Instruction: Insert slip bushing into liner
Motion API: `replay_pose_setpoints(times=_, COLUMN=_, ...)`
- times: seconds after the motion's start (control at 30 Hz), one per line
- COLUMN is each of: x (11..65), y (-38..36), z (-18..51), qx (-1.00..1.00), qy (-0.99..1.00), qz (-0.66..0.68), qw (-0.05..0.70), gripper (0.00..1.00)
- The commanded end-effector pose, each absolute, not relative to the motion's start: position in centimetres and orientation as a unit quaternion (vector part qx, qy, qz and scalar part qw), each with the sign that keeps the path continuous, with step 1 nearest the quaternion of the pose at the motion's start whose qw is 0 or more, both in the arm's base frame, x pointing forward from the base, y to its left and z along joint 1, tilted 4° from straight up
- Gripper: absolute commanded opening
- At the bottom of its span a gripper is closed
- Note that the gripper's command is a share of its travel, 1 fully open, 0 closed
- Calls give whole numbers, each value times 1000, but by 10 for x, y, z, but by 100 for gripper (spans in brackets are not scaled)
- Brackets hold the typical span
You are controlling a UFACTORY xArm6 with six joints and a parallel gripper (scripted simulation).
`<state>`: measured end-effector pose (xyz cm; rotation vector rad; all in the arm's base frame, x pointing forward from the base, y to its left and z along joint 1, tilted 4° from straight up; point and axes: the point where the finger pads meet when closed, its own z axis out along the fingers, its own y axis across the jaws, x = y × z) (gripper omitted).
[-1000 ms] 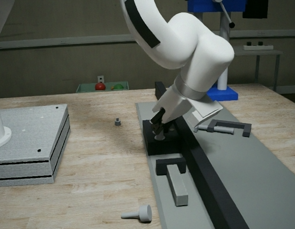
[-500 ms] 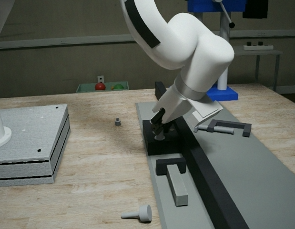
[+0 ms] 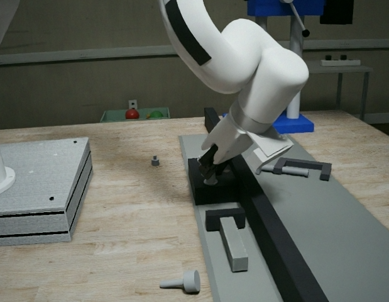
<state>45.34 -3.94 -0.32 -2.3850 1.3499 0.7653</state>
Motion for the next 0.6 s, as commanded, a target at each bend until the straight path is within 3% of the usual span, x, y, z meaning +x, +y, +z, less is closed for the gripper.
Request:
replay_pose_setpoints(times=0.0, x=455, y=-40, z=-3, qx=-830, qy=469, qz=264, qw=148, gripper=26)
replay_pose_setpoints(times=0.57, x=455, y=-40, z=-4, qx=-831, qy=470, qz=262, qw=146, gripper=26)
